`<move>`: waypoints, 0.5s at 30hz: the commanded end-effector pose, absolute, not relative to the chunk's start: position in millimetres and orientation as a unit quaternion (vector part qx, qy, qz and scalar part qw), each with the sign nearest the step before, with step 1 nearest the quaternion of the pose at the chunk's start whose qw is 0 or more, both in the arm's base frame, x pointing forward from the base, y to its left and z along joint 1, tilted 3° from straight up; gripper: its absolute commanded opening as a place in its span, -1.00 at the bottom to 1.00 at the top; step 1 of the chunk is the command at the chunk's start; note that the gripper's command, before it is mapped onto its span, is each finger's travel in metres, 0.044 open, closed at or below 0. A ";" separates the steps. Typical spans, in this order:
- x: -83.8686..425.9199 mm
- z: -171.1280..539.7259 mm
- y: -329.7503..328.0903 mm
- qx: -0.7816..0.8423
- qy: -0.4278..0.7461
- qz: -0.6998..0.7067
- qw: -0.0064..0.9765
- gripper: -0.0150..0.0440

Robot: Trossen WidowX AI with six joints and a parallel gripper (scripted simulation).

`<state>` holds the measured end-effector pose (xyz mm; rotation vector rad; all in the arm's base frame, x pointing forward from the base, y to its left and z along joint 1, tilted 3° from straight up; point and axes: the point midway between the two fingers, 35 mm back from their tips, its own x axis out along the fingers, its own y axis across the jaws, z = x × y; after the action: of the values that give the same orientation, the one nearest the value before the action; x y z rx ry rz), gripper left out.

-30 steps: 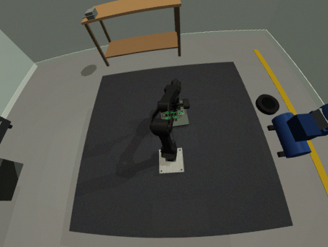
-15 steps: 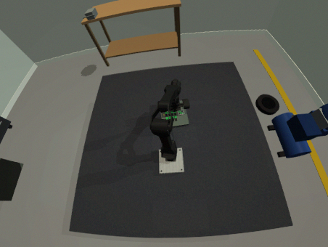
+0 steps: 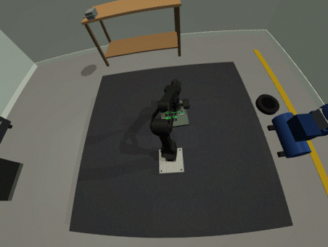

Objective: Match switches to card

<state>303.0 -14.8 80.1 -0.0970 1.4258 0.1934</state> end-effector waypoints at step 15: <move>302.9 75.6 -14.9 -0.044 0.655 0.087 0.749 -0.49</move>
<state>303.7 -14.6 78.5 -0.0979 1.4236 0.1938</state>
